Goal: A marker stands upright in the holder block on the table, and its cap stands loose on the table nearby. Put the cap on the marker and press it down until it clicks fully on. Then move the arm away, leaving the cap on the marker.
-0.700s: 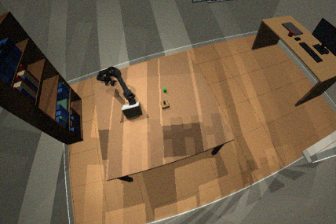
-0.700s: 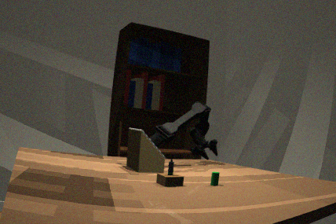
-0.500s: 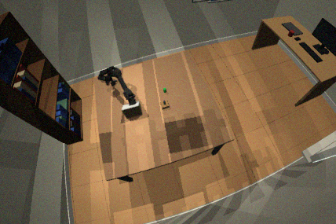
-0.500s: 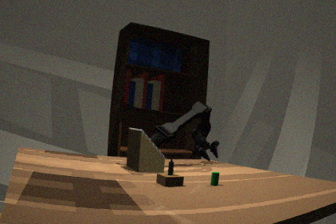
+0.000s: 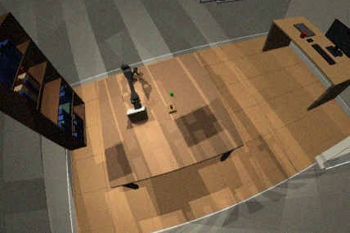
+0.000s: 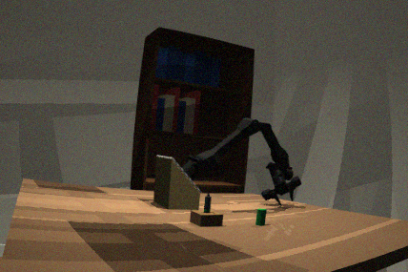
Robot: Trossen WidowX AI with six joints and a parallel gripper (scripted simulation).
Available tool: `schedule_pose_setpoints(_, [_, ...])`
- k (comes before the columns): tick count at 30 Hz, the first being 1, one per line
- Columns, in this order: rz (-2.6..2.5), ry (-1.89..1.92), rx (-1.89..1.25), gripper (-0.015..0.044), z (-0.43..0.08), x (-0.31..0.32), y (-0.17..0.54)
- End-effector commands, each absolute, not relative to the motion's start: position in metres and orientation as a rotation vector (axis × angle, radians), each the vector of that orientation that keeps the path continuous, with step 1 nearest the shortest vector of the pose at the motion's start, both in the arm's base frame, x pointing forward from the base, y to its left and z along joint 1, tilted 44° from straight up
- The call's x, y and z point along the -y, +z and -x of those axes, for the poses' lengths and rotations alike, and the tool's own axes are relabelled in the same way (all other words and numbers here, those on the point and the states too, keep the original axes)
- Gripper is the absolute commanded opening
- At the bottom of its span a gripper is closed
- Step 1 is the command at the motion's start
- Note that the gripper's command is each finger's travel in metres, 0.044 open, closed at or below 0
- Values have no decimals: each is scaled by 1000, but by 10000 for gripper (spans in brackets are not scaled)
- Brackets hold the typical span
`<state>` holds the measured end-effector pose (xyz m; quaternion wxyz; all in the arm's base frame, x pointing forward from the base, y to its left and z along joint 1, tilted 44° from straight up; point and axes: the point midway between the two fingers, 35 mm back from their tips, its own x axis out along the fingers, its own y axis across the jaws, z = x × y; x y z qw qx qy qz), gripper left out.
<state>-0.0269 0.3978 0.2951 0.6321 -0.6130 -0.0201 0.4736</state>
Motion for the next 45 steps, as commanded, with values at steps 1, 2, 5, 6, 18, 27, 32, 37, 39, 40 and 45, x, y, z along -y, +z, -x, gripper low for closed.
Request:
schedule_pose_setpoints(1, [1226,1073,-157,254,-35,-398,289])
schedule_pose_setpoints(2, [1189,1068,-207,254,-50,-396,286])
schedule_pose_setpoints(5, [1086,1048,-360,254,-91,-389,273])
schedule_pose_setpoints(6, [1050,1039,-414,254,-104,-386,268])
schedule_pose_setpoints(18, [534,825,-1095,254,-237,-315,183])
schedule_pose_setpoints(27, [-102,577,-1514,254,-299,-227,139])
schedule_pose_setpoints(32, [-511,420,-1656,254,-329,-173,124])
schedule_pose_setpoints(37, [-882,294,-1713,254,-351,-125,117])
schedule_pose_setpoints(39, [-896,289,-1714,254,-351,-123,117])
schedule_pose_setpoints(40, [-896,289,-1714,254,-352,-123,117])
schedule_pose_setpoints(45, [-896,289,-1714,254,-352,-123,117])
